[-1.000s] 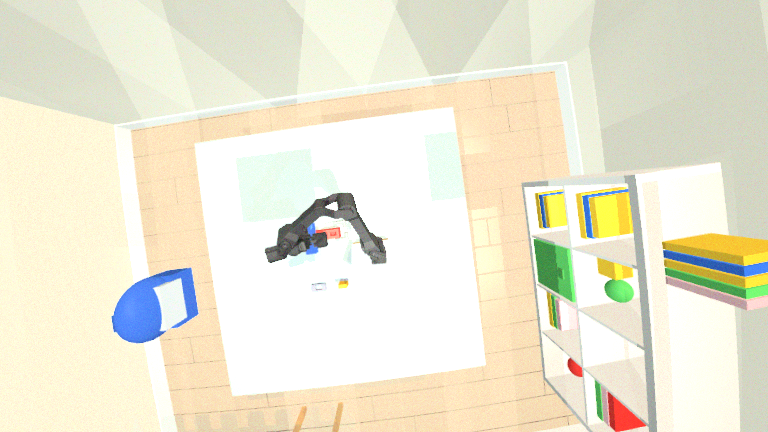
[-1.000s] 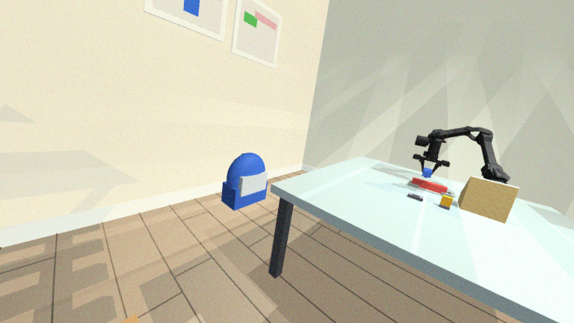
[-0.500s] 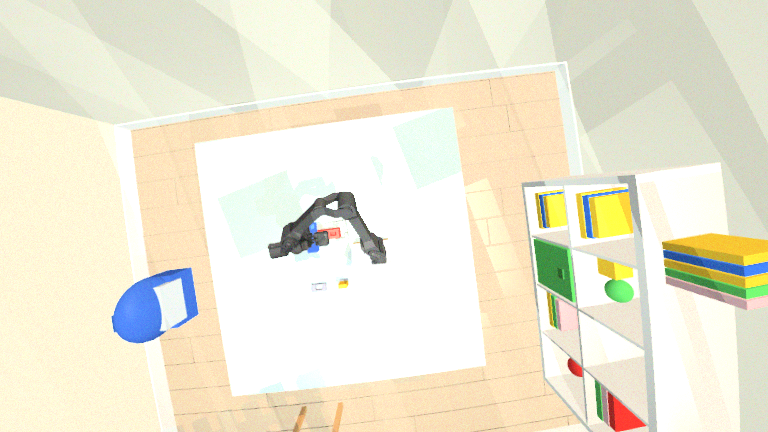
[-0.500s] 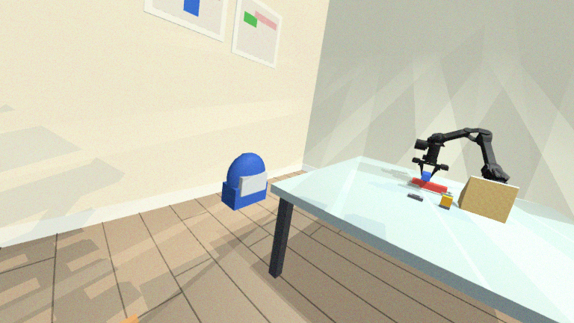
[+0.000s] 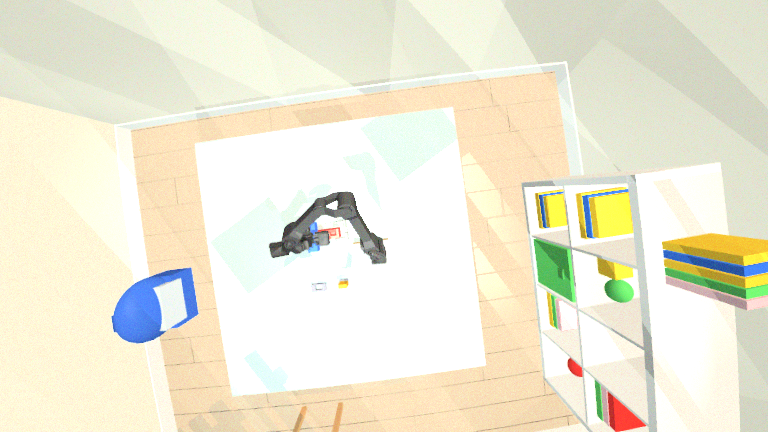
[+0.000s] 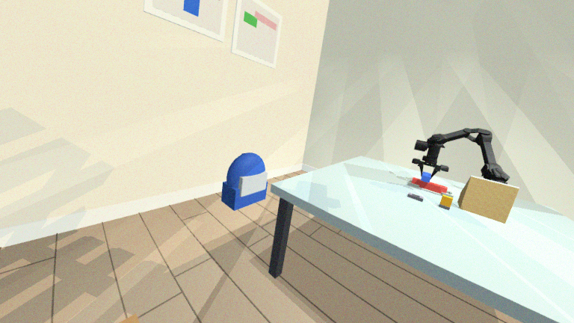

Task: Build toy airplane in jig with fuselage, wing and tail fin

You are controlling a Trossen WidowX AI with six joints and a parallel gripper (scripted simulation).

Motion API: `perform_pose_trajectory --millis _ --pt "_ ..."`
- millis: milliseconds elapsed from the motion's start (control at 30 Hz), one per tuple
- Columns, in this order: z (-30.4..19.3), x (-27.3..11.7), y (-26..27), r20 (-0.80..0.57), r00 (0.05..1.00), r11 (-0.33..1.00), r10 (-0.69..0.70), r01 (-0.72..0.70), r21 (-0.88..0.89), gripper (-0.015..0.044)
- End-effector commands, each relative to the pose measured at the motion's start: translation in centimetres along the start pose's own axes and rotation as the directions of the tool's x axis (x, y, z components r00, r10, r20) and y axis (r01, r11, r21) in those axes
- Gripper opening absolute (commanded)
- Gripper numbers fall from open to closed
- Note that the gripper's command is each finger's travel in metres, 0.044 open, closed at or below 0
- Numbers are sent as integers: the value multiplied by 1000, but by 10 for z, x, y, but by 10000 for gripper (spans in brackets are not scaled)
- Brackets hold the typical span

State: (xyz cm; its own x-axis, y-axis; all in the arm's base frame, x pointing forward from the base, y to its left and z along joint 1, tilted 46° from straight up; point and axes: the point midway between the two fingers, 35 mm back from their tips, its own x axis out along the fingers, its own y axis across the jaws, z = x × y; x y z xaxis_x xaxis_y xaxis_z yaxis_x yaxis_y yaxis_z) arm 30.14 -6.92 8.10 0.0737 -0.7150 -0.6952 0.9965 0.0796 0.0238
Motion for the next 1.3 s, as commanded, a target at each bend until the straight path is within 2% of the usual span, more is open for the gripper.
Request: perform_pose_trajectory --millis 0,133,667,967,1133,1267 --pt "0 0 0 0 1000 1000 0 0 0 135" --pt "0 0 0 0 1000 1000 0 0 0 30" --pt "0 0 0 0 1000 1000 0 0 0 440" --pt "0 -3 1 -1 1000 1000 0 0 0 440" --pt "-2 -73 2 -1 1000 1000 -2 2 -5 440" --pt "-1 -84 0 2 1000 1000 -2 2 -6 440"
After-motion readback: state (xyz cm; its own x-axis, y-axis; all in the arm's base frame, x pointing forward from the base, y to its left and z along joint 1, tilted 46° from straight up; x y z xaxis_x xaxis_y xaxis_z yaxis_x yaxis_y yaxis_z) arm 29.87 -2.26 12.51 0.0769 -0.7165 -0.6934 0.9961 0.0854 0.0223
